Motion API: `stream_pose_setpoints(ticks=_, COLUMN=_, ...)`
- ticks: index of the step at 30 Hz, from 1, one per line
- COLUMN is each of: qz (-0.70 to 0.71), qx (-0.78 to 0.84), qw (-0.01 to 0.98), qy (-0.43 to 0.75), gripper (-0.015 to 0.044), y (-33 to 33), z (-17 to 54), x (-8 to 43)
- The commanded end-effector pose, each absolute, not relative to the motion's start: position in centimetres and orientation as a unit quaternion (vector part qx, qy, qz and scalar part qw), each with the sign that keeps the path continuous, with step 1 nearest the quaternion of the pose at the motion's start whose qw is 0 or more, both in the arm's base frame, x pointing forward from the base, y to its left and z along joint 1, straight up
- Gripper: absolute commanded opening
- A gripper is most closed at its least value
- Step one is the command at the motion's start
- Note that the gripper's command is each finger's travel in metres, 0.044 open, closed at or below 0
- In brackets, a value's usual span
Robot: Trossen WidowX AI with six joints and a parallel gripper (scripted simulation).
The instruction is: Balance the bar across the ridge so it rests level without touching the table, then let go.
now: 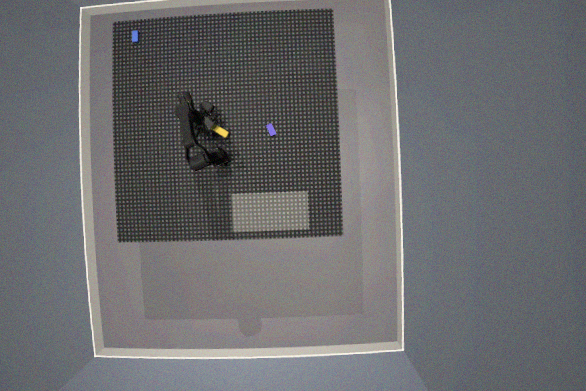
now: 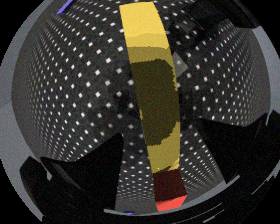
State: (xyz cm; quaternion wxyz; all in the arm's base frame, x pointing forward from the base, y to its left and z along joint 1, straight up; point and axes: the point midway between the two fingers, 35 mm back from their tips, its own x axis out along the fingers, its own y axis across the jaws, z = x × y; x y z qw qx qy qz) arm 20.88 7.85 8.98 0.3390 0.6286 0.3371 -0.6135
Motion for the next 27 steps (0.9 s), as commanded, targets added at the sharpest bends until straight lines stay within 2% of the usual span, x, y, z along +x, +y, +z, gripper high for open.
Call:
stream_pose_setpoints(ticks=1, qz=-0.613, qx=0.628, qw=0.339, qy=0.337, gripper=0.044, y=7.9, z=9.0, x=20.9)
stream_pose_setpoints(ticks=11, qz=-0.613, qx=0.629, qw=0.339, qy=0.337, gripper=0.044, y=7.8, z=18.8, x=20.7)
stream_pose_setpoints(ticks=27, qz=-0.614, qx=0.628, qw=0.339, qy=0.337, gripper=0.044, y=7.8, z=19.0, x=20.7)
